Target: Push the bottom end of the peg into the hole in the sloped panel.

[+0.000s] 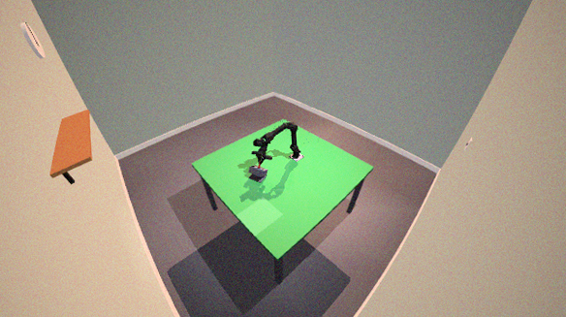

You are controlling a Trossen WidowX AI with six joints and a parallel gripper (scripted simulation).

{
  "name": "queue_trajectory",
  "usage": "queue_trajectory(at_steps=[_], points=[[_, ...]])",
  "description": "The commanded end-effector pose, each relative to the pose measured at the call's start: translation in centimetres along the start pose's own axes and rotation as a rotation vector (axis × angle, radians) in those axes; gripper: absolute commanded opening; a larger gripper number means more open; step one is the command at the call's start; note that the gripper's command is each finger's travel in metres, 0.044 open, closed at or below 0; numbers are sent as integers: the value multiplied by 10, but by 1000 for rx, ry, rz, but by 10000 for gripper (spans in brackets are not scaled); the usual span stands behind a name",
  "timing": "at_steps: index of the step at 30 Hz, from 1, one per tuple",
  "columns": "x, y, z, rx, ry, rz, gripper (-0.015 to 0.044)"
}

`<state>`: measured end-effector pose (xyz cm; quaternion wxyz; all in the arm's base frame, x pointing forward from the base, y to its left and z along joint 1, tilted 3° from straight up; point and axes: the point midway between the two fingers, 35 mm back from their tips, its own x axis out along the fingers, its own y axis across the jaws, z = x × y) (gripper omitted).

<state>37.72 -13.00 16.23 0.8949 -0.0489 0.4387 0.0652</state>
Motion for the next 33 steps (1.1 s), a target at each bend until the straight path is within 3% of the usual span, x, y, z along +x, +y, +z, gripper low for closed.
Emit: queue_trajectory(at_steps=[1, 33], points=[[3, 0, -1, 4, 4, -2, 0], [15, 0, -1, 4, 4, -2, 0]])
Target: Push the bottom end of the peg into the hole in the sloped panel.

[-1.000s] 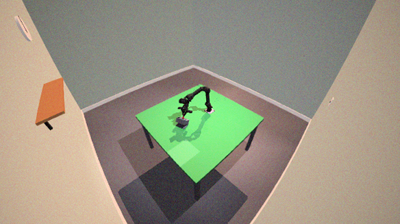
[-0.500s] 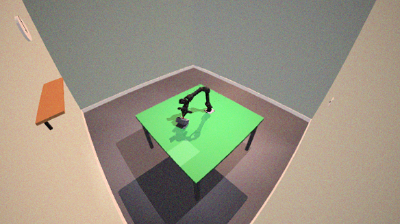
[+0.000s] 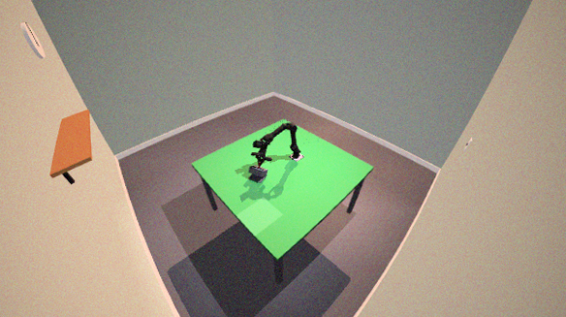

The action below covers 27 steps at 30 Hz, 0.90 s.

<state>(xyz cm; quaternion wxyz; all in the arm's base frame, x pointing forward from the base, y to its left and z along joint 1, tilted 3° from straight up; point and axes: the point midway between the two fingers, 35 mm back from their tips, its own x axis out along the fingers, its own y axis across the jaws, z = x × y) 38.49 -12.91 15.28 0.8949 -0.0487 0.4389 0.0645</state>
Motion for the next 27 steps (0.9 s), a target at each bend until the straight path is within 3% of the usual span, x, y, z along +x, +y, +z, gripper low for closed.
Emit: queue_trajectory(at_steps=[1, 27], points=[[3, 0, -2, 3, 3, -1, 0], [4, 0, -2, -2, -3, -1, 0]])
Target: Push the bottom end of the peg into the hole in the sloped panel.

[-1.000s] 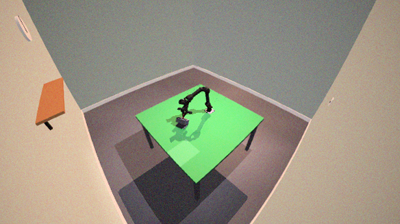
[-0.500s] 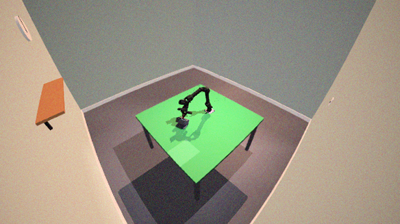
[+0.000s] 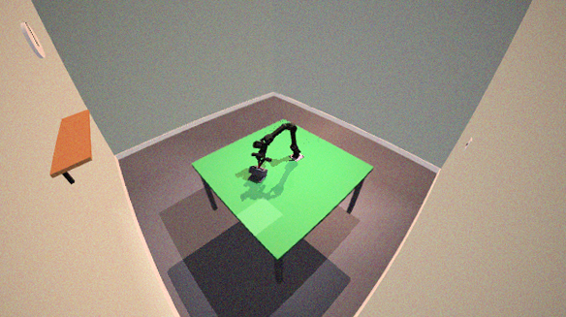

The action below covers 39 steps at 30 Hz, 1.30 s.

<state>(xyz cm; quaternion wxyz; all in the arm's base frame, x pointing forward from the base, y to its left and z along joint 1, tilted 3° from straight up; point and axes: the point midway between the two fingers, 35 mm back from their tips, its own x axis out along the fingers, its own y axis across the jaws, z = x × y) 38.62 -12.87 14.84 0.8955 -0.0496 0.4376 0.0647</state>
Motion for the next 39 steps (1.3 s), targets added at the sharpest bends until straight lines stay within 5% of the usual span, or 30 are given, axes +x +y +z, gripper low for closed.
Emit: queue_trajectory(at_steps=[1, 7, 24, 39], points=[[0, 0, 0, 0, 0, 0, 0], [0, 0, 0, 0, 0, 0, 0], [-6, -1, 1, 1, 1, 0, 440], [-43, -3, 3, 5, 10, -1, 440]])
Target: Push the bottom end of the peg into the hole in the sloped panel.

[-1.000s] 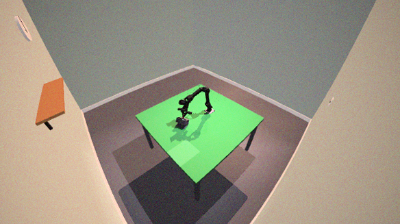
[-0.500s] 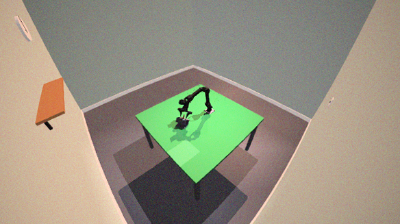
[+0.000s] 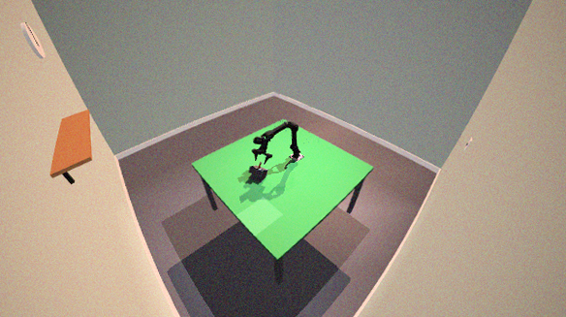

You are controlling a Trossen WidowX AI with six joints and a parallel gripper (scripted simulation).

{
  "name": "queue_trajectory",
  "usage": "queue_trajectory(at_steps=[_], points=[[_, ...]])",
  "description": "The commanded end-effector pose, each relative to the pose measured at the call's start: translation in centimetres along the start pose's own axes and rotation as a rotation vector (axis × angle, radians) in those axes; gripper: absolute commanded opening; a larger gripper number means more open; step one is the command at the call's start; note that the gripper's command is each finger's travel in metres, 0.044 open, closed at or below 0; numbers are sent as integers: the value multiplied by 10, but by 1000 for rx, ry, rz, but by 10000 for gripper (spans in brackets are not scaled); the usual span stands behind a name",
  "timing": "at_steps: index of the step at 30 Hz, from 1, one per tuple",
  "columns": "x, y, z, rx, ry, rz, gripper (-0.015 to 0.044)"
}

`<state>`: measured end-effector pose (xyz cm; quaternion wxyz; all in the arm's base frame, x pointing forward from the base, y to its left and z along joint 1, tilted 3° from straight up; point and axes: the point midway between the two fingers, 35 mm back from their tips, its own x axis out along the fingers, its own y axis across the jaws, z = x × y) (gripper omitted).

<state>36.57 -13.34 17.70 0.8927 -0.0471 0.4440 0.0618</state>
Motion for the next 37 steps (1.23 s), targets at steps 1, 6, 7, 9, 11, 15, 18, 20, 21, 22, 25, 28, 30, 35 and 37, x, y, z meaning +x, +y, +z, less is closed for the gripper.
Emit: queue_trajectory(at_steps=[1, 6, 7, 9, 11, 15, 18, 20, 21, 22, 25, 28, 30, 35, 37], points=[[-10, -1, 2, -2, -3, 1, 440], [-23, -2, 2, -1, 0, 1, 440], [-25, -2, 2, 0, 0, 1, 440], [-30, -2, 2, 0, 1, 1, 440], [-35, -2, 2, 1, 2, 1, 440], [-45, -2, 1, 2, 4, 1, 440], [-52, -2, 1, 3, 5, 1, 440], [-56, -1, 0, 4, 6, 1, 440], [-57, -1, 0, 4, 6, 1, 440], [-58, -1, 0, 4, 6, 1, 440], [-64, -1, 0, 4, 7, 1, 440], [-68, -1, -1, 4, 7, 1, 440], [-69, -1, -1, 4, 7, 1, 440], [-69, -1, -1, 4, 7, 1, 440], [-69, -1, -1, 4, 7, 1, 440]])
